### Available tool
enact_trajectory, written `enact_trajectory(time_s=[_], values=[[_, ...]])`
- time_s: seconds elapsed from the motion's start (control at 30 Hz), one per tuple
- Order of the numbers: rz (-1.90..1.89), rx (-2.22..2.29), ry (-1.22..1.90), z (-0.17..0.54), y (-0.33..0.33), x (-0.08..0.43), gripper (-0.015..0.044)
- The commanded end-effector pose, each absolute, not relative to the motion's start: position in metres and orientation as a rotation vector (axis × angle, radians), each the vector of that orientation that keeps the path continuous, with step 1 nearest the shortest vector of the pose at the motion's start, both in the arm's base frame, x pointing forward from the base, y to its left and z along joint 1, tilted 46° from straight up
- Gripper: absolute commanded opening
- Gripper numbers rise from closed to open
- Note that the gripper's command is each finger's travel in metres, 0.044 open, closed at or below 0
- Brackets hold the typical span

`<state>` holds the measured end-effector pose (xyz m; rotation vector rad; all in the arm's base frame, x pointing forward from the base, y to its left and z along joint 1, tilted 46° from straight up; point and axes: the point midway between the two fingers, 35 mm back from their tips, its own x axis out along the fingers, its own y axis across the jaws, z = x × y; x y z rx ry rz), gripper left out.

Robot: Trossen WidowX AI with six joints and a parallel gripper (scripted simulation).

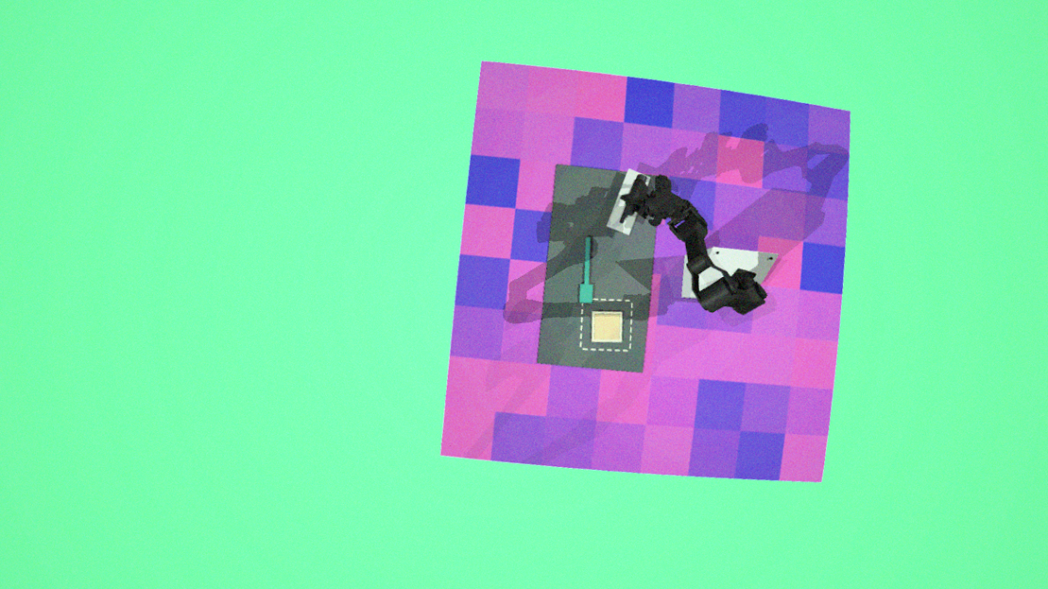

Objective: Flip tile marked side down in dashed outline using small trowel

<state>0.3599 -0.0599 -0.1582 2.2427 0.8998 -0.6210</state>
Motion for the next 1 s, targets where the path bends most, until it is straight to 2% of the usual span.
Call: enact_trajectory(time_s=[0.0, 0.97], values=[[-0.611, 2.233, 0.87, -0.158, -0.067, 0.365, 0.0], [-0.611, 2.235, 0.871, -0.184, -0.042, 0.361, 0.0]])
